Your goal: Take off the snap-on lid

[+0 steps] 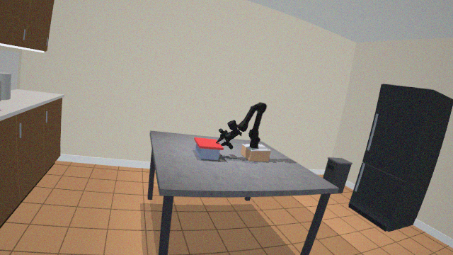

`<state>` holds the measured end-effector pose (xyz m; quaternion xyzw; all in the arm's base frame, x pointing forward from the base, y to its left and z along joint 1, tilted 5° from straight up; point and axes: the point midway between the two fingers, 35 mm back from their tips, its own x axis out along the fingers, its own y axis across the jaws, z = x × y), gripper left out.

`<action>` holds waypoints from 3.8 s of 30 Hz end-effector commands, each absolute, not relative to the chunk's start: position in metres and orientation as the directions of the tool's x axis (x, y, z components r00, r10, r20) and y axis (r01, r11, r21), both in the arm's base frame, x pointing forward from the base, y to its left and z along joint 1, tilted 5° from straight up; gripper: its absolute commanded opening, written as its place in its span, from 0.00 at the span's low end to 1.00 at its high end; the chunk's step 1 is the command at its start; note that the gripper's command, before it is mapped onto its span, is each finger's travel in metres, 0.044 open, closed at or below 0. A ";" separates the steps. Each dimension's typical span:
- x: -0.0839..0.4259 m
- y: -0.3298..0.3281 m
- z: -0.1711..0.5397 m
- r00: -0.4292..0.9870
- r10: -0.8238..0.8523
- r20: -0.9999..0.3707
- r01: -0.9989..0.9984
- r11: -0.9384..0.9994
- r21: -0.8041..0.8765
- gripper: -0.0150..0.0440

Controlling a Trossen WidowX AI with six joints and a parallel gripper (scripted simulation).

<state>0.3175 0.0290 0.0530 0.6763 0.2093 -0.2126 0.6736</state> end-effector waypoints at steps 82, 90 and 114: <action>0.317 0.029 0.067 0.824 -0.002 -0.566 0.566 -0.004 0.824 0.25; 0.318 0.029 0.067 0.824 -0.002 -0.566 0.566 -0.004 0.824 0.25; 0.320 0.029 0.067 0.825 -0.002 -0.566 0.566 -0.004 0.824 0.25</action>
